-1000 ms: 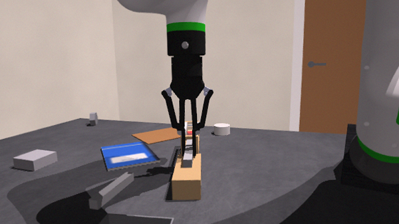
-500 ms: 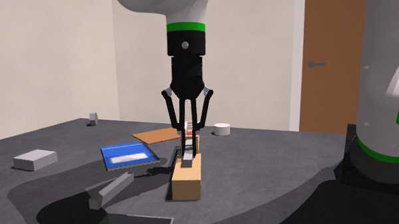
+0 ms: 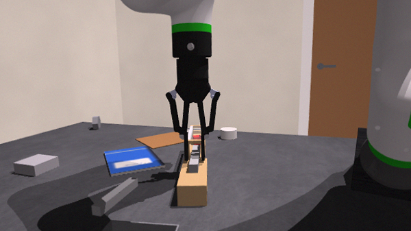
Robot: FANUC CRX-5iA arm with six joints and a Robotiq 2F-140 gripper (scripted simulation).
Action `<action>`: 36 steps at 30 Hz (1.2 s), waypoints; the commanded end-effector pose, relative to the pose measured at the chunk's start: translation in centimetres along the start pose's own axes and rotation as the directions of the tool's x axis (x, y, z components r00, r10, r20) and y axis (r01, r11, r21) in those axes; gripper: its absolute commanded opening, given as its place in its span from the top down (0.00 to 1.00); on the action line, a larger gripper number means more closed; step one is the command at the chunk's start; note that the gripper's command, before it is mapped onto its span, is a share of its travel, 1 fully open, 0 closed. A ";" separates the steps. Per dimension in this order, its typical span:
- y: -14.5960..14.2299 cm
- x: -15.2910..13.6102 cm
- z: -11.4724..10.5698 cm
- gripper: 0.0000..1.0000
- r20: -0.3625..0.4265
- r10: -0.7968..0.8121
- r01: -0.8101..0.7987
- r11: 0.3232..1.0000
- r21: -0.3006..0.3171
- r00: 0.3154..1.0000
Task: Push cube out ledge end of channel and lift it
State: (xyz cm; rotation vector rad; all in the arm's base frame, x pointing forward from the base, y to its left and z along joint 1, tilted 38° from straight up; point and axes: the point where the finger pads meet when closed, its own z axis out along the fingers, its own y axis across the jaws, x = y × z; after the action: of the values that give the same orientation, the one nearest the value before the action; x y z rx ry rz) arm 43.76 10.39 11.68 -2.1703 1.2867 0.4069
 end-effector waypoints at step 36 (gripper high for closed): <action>0.0 0.0 -6.8 0.70 -0.001 0.000 0.000 1.000 0.001 1.000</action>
State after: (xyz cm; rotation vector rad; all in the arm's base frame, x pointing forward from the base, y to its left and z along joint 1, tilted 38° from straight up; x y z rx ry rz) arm 43.56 6.36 16.81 -2.1705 1.2874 0.4049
